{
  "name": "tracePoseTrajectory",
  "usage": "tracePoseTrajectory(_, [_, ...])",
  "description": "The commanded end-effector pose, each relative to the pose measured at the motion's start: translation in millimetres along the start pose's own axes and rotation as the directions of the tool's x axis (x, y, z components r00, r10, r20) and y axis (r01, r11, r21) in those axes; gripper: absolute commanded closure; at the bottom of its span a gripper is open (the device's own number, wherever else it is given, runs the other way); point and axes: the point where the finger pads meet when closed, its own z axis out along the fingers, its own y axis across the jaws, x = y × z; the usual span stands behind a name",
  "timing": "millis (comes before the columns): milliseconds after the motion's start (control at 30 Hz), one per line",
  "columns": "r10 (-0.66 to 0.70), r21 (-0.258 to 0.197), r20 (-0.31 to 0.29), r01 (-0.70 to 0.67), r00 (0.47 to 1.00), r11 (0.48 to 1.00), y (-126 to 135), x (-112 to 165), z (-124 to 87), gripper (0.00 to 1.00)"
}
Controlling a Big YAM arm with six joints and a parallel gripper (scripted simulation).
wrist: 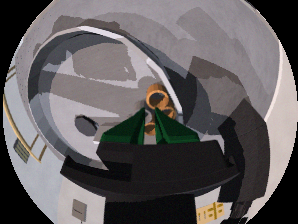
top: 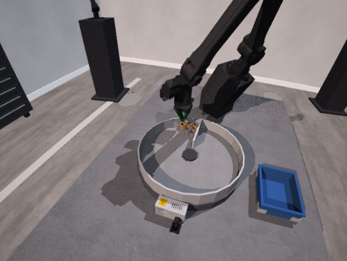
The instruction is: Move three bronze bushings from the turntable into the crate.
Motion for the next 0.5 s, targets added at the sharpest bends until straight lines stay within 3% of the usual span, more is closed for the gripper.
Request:
tracePoseTrajectory(0, [-0.017, -0.02, 0.016, 0.017, 1.0, 1.0, 18.3, -5.1, -3.1, 0.88])
tracePoseTrajectory(467, [-0.013, -0.015, 0.012, 0.013, 1.0, 1.0, 15.0, -4.9, 13.3, 0.88])
